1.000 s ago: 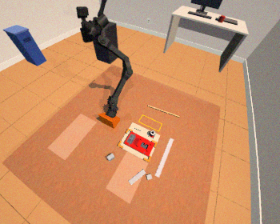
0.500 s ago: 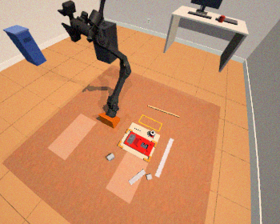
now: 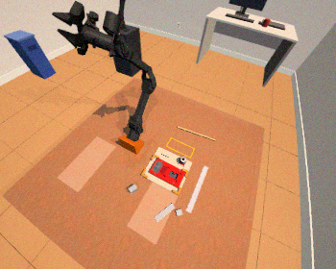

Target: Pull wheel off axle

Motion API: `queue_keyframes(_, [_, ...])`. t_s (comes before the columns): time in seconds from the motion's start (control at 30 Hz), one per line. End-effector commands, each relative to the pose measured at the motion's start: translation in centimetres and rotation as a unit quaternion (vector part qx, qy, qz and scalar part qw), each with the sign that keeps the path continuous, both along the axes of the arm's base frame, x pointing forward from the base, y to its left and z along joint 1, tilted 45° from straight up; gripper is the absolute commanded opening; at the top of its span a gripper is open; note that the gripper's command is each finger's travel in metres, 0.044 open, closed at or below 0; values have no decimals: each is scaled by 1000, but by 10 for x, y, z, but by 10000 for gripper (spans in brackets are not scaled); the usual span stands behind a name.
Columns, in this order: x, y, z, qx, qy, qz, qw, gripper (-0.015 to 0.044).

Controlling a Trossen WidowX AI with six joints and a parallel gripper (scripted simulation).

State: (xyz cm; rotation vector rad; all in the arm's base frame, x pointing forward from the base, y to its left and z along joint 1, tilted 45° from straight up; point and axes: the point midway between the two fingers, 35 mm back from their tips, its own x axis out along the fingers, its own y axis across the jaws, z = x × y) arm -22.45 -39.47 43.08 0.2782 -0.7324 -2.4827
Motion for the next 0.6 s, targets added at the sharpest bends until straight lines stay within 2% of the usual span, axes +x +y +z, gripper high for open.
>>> queue_keyframes(0.0, [34, -29, -24, 30, -19, 64, 997, 300])
queue_keyframes(0.57, [180, -91, -110, 147, -96, 290, 941, 300])
